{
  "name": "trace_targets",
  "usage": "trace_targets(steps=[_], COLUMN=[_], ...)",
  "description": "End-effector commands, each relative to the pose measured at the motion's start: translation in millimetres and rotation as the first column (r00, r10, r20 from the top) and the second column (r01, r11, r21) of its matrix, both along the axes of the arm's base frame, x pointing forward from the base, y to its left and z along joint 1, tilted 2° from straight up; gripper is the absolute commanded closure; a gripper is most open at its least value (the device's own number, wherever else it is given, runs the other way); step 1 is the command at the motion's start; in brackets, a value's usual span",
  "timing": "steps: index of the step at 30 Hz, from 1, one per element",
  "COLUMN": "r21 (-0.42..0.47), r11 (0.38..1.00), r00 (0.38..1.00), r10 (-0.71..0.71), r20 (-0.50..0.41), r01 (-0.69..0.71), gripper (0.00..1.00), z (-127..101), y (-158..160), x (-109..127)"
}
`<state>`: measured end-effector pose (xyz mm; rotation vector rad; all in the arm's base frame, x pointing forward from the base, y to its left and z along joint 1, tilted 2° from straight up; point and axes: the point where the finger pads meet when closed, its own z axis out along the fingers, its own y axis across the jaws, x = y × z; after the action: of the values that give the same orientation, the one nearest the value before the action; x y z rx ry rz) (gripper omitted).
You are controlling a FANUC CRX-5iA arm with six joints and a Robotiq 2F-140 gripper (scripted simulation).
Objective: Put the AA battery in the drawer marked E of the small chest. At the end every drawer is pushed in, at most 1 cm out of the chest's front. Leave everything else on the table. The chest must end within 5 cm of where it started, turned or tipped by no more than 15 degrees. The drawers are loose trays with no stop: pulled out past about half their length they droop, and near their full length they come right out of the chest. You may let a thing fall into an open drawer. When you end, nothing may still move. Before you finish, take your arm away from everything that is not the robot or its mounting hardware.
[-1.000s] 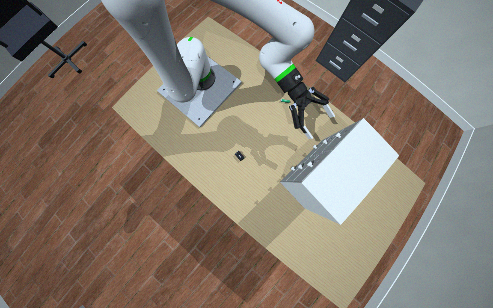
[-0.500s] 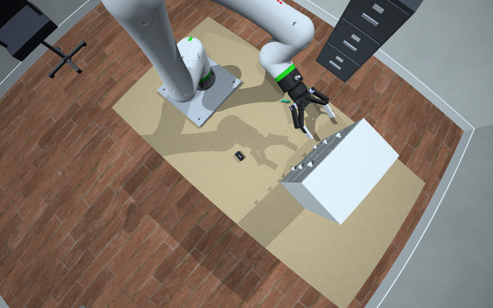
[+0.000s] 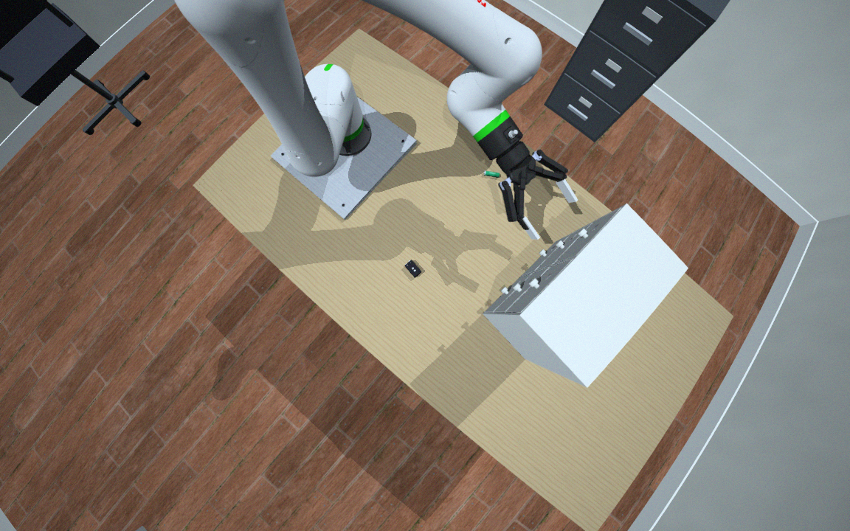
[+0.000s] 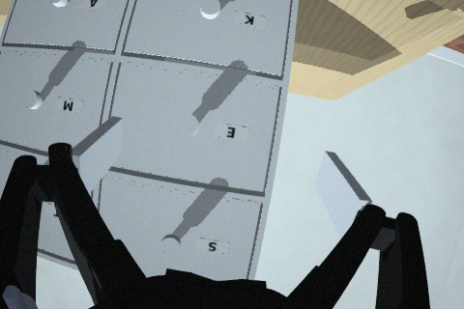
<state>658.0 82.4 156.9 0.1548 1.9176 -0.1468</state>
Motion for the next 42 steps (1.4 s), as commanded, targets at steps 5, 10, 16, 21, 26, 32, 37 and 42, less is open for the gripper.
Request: trace_targets(steps=[5,10,16,21,26,32,37,42], r21=[0.0,0.0,0.0,0.002,0.004,0.01,0.018,0.022], r11=[1.0,1.0,1.0,1.0,1.0,1.0,1.0,1.0], r00=[1.0,1.0,1.0,1.0,1.0,0.998,0.995,0.992], r10=[0.0,0.0,-0.001,-0.002,-0.003,-0.003,-0.002,-0.004], r20=[0.0,0.0,-0.004,-0.017,-0.03,-0.064,-0.101,-0.129], r01=[0.0,0.0,0.001,0.002,0.003,0.004,0.004,0.006], gripper=[0.0,0.0,0.0,0.0,0.0,0.0,0.0,0.0], z=[0,0,0,1,1,4,8,10], y=[0,0,0,-1,0,0,2,2], x=[0,0,0,-2,-3,-6,-9,-11])
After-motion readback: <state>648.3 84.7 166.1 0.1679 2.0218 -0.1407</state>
